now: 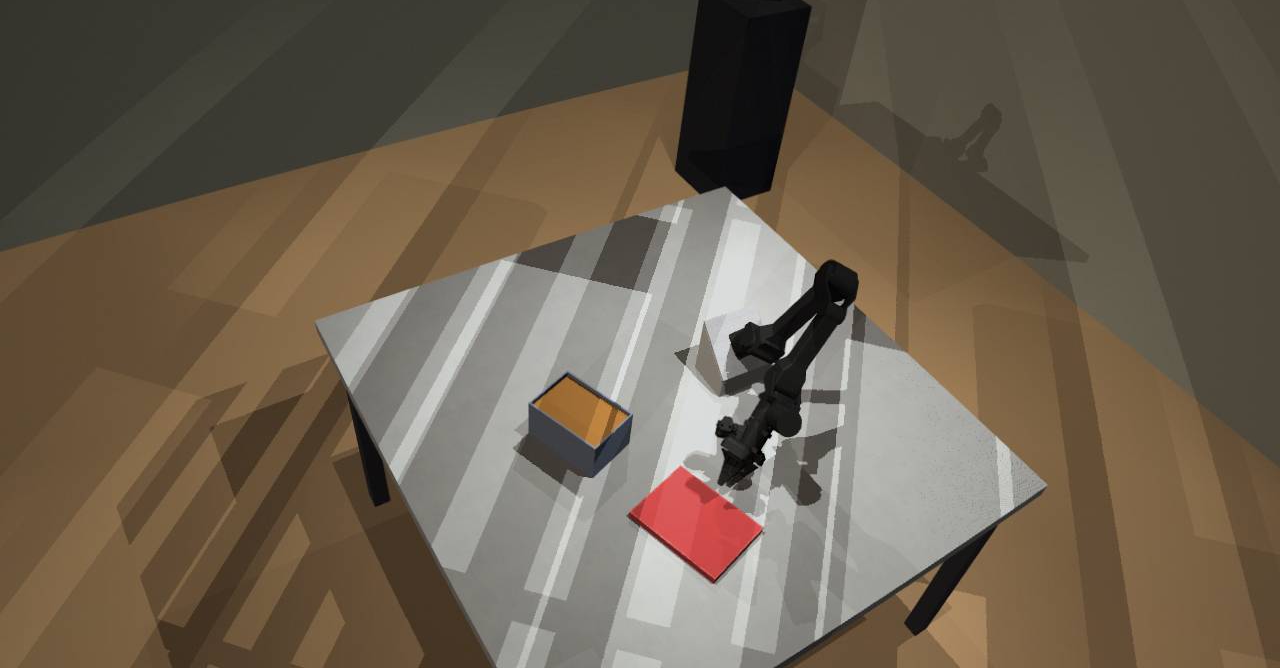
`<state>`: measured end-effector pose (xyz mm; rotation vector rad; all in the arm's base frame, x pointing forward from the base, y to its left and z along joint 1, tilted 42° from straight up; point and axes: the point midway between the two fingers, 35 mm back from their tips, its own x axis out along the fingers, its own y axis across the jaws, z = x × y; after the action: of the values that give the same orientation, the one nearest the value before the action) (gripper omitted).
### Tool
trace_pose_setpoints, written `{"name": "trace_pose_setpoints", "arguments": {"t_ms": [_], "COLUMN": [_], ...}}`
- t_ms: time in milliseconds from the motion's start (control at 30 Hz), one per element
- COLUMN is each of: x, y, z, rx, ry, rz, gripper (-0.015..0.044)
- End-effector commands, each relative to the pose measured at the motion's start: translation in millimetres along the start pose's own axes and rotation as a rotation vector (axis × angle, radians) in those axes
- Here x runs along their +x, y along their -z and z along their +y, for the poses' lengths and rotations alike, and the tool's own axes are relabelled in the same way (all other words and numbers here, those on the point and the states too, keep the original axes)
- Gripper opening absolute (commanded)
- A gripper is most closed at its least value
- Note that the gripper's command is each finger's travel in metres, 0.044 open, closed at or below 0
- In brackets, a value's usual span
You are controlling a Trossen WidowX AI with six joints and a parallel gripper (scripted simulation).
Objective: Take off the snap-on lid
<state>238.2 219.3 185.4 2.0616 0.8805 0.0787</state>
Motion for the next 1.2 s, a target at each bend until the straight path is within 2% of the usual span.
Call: {"name": "trace_pose_setpoints", "arguments": {"t_ms": [0, 933, 1167], "x": [-5, -49, -56], "y": [-2, -2, 1], "z": [-7, -43, -33], "rx": [0.002, 0.005, 0.005], "ry": [0.006, 0.008, 0.008], "rz": [-0.006, -0.007, -0.007], "gripper": [0.0440, 0.0440, 0.0440]}}
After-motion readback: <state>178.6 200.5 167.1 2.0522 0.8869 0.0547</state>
